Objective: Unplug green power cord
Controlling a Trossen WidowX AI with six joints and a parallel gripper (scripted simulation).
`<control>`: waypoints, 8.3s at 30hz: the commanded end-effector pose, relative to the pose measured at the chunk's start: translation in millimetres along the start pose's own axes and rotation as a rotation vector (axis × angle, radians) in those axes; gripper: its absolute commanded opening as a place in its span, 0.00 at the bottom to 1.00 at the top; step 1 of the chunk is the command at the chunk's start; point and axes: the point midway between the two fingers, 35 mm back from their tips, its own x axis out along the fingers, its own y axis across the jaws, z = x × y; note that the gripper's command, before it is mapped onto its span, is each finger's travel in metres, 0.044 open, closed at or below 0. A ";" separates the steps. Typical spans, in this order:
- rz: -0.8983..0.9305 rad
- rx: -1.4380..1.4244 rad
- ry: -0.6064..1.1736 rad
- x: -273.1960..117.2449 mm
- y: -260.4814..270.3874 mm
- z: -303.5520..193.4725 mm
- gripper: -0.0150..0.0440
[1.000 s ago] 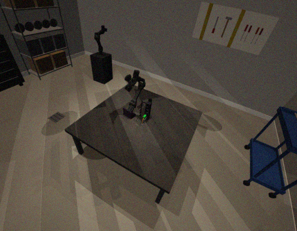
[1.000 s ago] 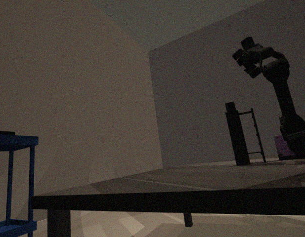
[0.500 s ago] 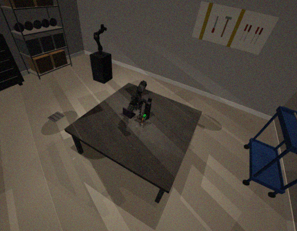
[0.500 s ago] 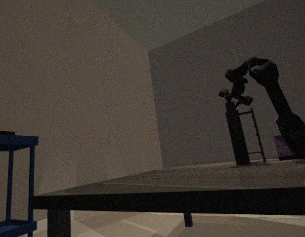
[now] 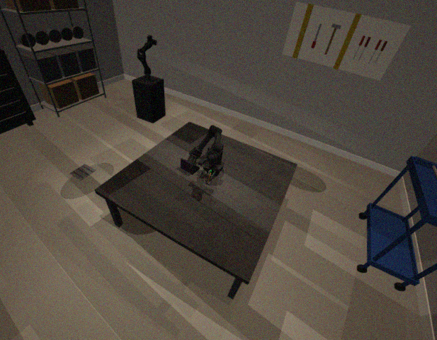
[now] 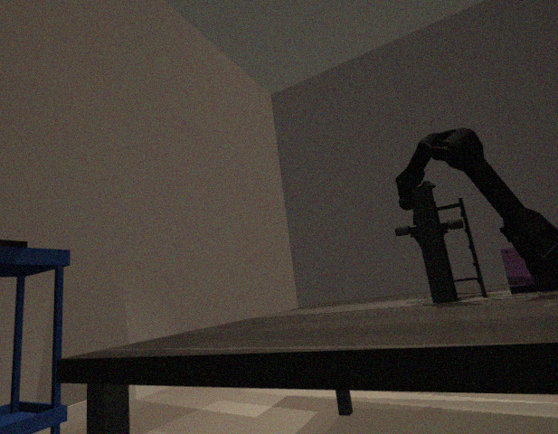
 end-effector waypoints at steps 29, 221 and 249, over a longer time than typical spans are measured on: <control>-0.058 -0.024 0.105 12.5 -6.6 -48.1 0.53; -0.057 -0.031 0.100 21.7 -4.7 -45.2 0.25; -0.057 -0.027 0.100 19.9 -3.2 -0.4 0.25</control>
